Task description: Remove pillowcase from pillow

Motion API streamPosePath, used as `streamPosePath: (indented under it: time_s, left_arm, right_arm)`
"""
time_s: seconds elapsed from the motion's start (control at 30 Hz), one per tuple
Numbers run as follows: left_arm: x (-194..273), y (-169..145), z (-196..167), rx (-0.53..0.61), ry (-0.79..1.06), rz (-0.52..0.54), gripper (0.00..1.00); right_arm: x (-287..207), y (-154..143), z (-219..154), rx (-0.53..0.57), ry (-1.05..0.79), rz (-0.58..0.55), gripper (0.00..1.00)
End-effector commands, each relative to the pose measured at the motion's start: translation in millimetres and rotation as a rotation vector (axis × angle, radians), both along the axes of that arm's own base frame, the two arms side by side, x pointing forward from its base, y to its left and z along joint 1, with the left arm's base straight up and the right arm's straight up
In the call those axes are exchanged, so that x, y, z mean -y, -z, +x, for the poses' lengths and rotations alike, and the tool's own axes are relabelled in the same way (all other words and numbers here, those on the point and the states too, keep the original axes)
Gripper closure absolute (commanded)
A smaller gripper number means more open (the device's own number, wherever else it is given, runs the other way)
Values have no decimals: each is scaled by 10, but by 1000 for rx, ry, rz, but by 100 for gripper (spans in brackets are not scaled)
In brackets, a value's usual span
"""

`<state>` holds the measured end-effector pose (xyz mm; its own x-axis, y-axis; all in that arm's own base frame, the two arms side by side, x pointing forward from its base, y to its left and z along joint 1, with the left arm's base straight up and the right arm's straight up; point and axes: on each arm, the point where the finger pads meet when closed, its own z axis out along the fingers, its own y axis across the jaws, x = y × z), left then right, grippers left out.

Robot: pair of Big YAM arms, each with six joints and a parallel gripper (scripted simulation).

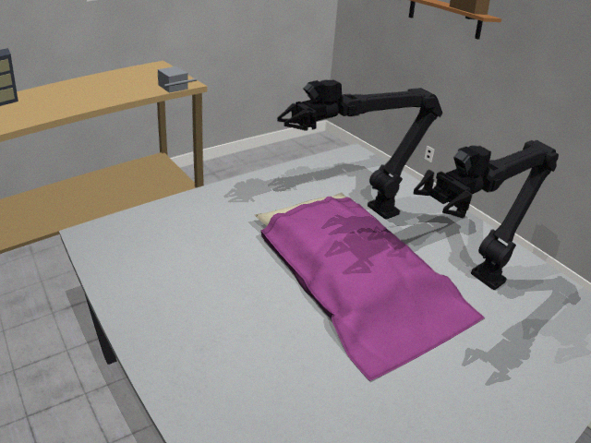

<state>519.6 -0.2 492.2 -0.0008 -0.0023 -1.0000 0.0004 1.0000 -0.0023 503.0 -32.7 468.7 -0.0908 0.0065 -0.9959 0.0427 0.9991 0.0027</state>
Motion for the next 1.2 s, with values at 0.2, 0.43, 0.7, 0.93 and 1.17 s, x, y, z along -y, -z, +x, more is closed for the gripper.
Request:
streamPosePath:
  time_s: [0.2,0.43,0.7,0.93,1.17]
  left_arm:
    - [62,-136,-47,30,9,6,0]
    - [62,-136,-47,30,9,6,0]
    - [62,-136,-47,30,9,6,0]
    - [62,-136,-47,30,9,6,0]
    - [62,-136,-47,30,9,6,0]
  right_arm:
    - [548,67,-462,-95,81,19,56]
    - [1047,629,-1095,-283,187,127,56]
    - [1373,1097,-1763,-434,295,257,56]
    - [1506,1455,-2350,-535,395,386,56]
    - [1519,1715,-2858,-597,487,546,56]
